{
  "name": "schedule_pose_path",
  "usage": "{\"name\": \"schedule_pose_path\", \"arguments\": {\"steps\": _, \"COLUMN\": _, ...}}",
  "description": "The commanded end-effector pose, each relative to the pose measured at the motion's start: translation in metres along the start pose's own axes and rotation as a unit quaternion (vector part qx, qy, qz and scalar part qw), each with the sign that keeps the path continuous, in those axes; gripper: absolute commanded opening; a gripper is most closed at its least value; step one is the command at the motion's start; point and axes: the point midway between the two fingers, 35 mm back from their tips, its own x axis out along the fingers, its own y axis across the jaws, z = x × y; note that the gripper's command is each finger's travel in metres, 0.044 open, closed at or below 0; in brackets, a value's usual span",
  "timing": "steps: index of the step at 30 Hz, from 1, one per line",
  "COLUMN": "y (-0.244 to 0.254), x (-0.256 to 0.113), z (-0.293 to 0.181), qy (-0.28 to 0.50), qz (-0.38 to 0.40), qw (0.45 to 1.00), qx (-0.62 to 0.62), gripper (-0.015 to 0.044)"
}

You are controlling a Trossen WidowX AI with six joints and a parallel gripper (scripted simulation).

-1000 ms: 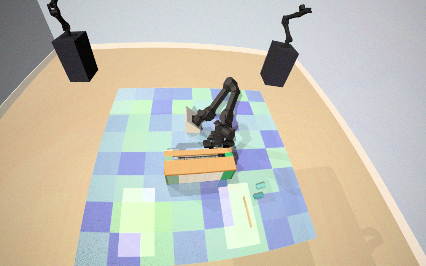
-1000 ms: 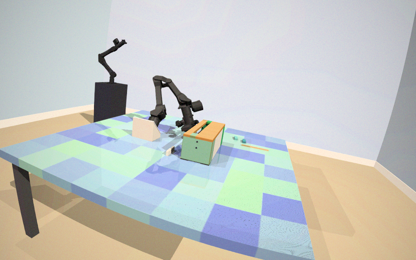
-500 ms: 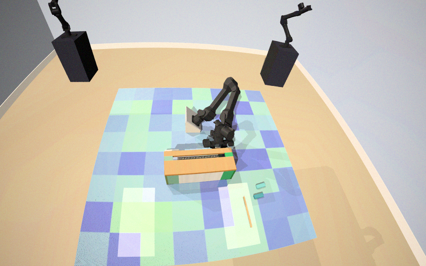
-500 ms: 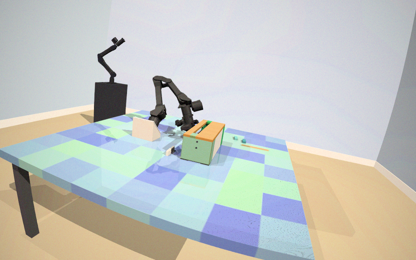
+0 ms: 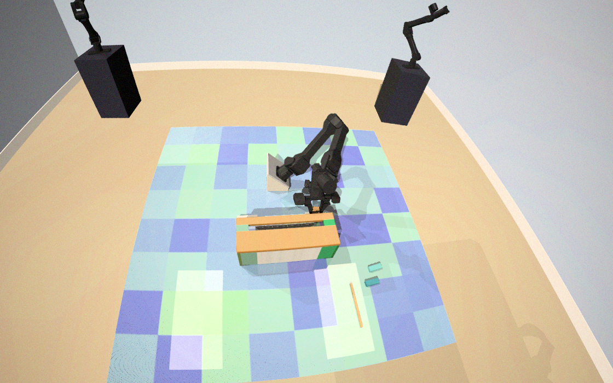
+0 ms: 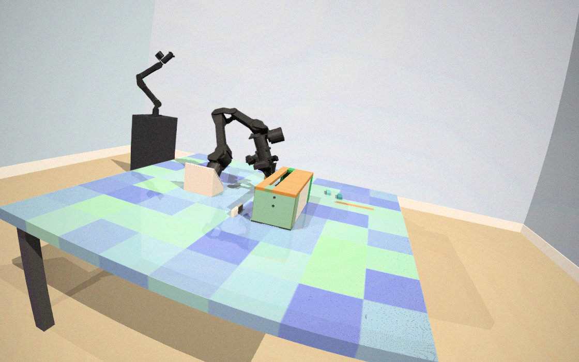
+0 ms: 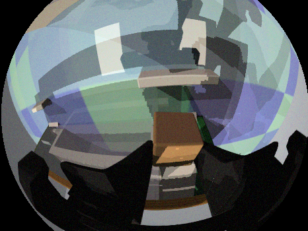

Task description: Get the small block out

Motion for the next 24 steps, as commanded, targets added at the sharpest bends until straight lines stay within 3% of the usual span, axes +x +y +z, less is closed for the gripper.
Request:
{"name": "schedule_pose_path", "arguments": {"steps": 1, "y": -0.001, "x": -0.004, "z": -0.001, "qy": 0.000, "qz": -0.003, "qw": 1.000, "qx": 0.027, "gripper": 0.0000}}
{"name": "schedule_pose_path", "arguments": {"steps": 12, "y": 0.001, "x": -0.009, "z": -0.003, "qy": -0.009, "qz": -0.005, "qw": 0.969, "qx": 0.246, "gripper": 0.0000}}
{"name": "schedule_pose_path", "arguments": {"steps": 24, "y": 0.002, "x": -0.016, "z": -0.005, "qy": -0.018, "qz": -0.004, "qw": 0.882, "qx": 0.471, "gripper": 0.0000}}
